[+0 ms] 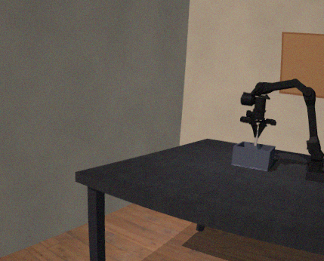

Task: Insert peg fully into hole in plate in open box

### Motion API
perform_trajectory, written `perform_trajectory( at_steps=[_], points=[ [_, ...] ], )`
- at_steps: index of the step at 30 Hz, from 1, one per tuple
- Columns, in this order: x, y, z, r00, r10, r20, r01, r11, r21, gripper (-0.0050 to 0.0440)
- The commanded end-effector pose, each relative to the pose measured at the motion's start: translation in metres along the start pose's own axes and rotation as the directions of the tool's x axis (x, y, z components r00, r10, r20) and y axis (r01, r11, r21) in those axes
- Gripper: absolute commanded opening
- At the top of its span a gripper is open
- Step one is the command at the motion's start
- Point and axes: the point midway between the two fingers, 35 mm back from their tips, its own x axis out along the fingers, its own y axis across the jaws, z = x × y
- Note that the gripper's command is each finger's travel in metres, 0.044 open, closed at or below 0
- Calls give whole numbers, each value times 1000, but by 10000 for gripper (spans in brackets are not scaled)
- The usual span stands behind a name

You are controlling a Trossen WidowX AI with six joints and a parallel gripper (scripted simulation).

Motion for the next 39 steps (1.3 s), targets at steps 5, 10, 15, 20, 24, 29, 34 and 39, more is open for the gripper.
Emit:
perform_trajectory(
  at_steps=[5, 10, 15, 20, 24, 29, 34, 39],
  points=[
    [24, -2, -1, 1000, -8, -11, 8, 1000, -1, 0],
    [28, -2, -1, 1000, -8, -11, 8, 1000, -1, 0],
    [28, -2, -1, 1000, -8, -11, 8, 1000, -1, 0],
    [31, -2, -1, 1000, -8, -11, 8, 1000, -1, 0],
    [33, -1, -1, 1000, -8, -11, 8, 1000, -1, 0],
    [39, -1, -1, 1000, -8, -11, 8, 1000, -1, 0],
    [44, -2, -1, 1000, -8, -11, 8, 1000, -1, 0],
    [47, -2, -2, 1000, -8, -11, 8, 1000, -1, 0]
  ],
)
